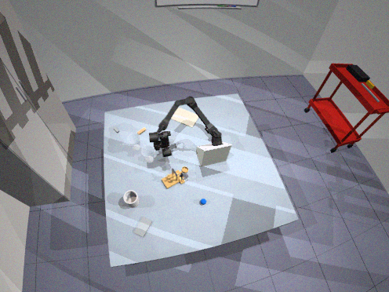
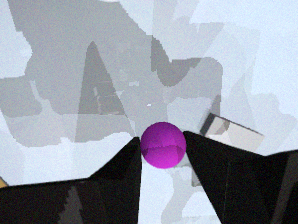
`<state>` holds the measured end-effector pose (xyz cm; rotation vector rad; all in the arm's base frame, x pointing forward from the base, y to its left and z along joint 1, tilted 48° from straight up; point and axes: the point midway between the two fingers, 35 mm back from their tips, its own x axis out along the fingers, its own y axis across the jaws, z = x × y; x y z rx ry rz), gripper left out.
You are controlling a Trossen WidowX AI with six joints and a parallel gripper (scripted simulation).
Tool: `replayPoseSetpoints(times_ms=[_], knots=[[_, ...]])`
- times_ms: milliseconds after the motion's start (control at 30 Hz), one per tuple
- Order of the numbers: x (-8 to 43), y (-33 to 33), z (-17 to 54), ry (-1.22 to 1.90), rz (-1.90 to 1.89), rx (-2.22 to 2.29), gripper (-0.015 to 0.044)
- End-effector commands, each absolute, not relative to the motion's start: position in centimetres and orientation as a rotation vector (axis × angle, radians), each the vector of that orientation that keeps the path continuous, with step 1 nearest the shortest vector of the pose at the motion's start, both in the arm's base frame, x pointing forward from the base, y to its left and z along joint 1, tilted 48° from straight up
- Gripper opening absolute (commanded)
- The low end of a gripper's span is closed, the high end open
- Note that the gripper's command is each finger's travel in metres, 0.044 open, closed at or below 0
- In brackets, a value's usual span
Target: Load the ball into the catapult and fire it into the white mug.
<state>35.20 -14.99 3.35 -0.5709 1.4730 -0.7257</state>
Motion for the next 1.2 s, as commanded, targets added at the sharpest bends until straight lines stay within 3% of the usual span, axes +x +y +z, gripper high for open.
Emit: replayPoseSetpoints(times_ms=[0, 500, 1167], knots=[[35.9, -13.0, 5.2, 1.460, -0.723, -0.564, 0.0000], [35.9, -7.8, 10.1, 1.462, -0.726, -0.569, 0.0000], [32.6, -0.3, -1.3, 1.733, -0.623, -0.666, 0.0000]])
